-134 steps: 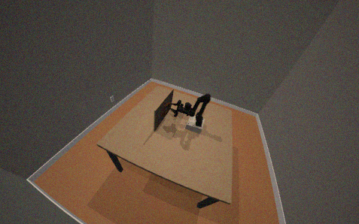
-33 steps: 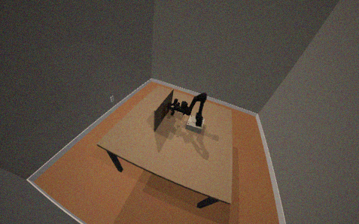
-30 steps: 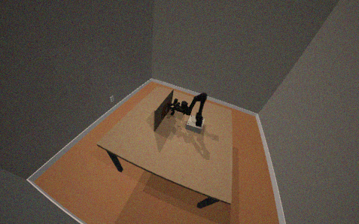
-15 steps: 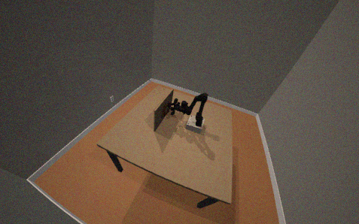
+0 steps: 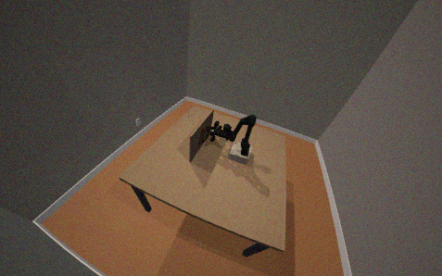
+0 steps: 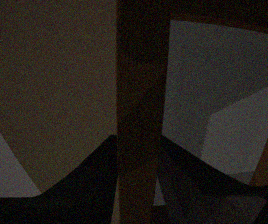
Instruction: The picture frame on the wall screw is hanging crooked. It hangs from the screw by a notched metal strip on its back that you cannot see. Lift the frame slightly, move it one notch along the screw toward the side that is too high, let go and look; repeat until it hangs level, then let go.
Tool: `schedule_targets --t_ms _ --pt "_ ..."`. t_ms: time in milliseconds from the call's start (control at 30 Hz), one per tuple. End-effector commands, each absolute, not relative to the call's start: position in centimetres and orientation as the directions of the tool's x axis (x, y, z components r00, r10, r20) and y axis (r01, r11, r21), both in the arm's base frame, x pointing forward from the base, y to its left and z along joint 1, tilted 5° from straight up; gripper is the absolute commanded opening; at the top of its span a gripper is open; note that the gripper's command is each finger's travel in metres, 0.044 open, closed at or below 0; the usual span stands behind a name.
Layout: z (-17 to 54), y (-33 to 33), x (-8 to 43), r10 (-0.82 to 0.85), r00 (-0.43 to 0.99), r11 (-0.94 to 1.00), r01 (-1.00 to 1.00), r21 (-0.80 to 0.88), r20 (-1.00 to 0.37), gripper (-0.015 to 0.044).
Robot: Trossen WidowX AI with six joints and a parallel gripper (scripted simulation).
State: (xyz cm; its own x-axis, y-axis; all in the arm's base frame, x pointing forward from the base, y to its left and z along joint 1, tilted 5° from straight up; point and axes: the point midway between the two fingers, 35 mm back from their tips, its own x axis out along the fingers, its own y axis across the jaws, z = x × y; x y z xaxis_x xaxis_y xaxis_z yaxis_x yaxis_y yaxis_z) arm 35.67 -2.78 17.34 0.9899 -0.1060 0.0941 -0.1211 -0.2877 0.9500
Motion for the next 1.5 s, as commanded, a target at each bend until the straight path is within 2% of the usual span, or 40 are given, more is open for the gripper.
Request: schedule_targets --t_ms 0,1467 --pt "17.61 -2.72 35.66 -0.103 0.989 -0.291 -0.132 0.948 0.106 0.0" --pt "17.91 -2.12 35.7 -0.103 0.989 -0.292 -0.132 0.947 0.106 0.0"
